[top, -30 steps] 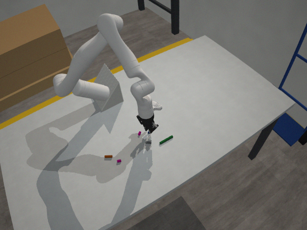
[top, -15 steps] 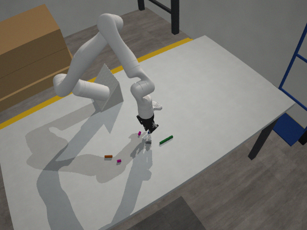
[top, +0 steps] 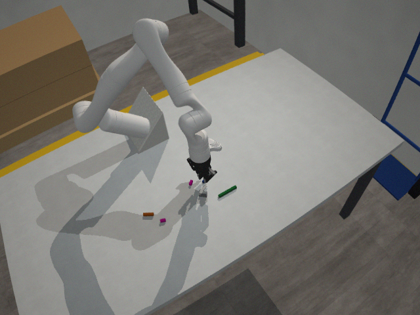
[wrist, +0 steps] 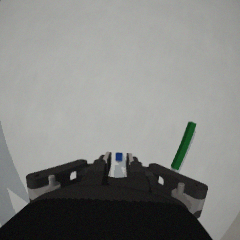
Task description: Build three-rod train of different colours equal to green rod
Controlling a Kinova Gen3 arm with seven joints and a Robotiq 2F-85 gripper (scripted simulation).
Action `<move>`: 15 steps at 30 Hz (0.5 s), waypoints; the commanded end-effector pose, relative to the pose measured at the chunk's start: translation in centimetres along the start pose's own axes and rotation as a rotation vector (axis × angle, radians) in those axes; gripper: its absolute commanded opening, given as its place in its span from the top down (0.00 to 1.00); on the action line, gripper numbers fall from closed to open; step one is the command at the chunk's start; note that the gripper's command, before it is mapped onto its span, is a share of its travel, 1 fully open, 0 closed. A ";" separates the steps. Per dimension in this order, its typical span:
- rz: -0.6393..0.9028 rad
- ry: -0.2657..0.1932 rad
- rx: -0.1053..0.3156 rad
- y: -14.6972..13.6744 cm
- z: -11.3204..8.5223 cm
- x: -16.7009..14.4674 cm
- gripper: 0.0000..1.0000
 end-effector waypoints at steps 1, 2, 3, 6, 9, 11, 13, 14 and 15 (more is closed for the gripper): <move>0.000 0.001 -0.001 0.0 0.0 0.0 0.76; 0.000 0.001 -0.001 0.0 0.0 0.0 0.76; 0.000 0.001 -0.001 0.0 0.1 0.0 0.76; 0.000 0.001 -0.001 0.0 0.3 0.0 0.76; 0.000 0.001 -0.001 0.0 0.6 0.0 0.76; 0.000 0.001 -0.001 0.0 0.8 0.0 0.76; 0.000 0.001 -0.001 0.0 1.0 0.0 0.76; 0.000 0.001 -0.001 0.0 1.1 0.0 0.76; 0.000 0.001 -0.001 0.0 1.2 0.0 0.76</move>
Point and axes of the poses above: the point where the finger pads meet when closed, its own z axis out along the fingers, its own y axis across the jaws, x = y × z, the point moved 7 cm from there along -z, back along the fingers, and after that the axes turned 13 degrees about z, right-handed, at the moved point
